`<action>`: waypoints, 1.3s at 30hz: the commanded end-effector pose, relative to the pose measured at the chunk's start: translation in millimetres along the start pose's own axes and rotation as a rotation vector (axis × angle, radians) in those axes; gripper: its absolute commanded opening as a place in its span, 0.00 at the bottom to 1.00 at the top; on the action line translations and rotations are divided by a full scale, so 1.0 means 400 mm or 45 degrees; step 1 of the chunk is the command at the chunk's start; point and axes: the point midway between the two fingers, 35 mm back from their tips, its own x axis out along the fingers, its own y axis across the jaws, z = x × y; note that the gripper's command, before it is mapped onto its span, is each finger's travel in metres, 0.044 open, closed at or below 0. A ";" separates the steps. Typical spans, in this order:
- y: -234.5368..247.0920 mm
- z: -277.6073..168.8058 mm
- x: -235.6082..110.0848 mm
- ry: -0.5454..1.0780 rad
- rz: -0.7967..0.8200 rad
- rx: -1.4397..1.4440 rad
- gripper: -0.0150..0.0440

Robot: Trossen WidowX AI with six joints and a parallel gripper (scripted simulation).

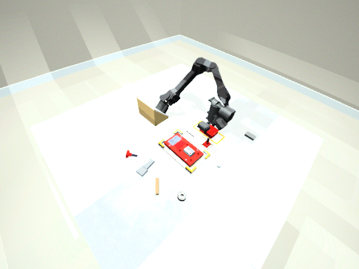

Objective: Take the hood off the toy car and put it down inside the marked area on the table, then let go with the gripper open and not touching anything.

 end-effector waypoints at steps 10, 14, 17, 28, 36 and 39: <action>0.000 0.000 -0.001 -0.001 0.000 -0.001 0.74; 0.000 0.000 -0.001 -0.001 0.000 -0.001 0.92; -0.001 0.002 -0.013 -0.001 -0.001 0.000 1.00; -0.003 0.000 -0.177 0.001 0.006 0.002 1.00; -0.003 0.000 -0.177 0.001 0.006 0.002 1.00; -0.003 0.000 -0.177 0.001 0.006 0.002 1.00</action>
